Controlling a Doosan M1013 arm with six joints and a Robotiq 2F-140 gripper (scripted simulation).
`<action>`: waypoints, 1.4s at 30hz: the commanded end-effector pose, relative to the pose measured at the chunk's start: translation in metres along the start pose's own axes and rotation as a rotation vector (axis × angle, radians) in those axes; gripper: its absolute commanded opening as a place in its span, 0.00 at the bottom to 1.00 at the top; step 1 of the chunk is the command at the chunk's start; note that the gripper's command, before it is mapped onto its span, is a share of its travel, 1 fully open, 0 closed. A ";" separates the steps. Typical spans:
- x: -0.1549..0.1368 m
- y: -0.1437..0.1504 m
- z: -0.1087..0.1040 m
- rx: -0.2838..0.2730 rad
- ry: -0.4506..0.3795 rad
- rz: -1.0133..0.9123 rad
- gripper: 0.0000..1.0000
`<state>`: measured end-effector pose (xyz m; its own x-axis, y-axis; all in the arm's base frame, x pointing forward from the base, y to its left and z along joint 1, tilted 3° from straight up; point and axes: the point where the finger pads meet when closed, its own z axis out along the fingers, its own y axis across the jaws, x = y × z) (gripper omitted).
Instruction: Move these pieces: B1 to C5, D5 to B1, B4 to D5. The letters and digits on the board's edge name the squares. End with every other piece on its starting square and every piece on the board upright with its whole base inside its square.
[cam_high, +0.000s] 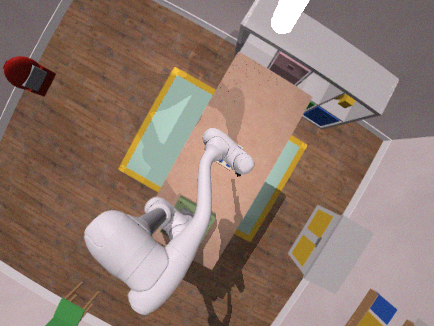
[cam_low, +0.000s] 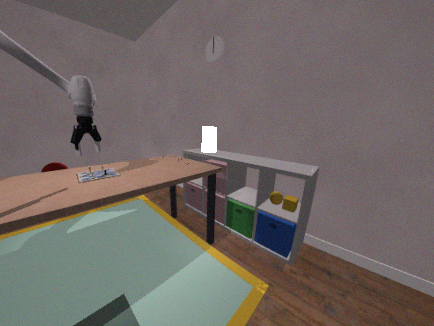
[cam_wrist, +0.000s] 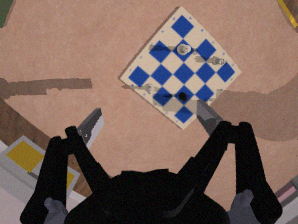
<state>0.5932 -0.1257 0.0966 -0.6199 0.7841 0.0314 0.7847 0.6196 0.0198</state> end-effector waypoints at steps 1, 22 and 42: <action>0.000 0.000 0.001 -0.008 0.005 -0.252 1.00; 0.001 0.000 0.012 0.033 -0.008 -1.539 1.00; 0.001 -0.001 0.020 0.103 0.022 -2.750 1.00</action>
<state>0.5920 -0.1245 0.0776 0.0632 -0.9960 0.0630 -0.9980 -0.0635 -0.0038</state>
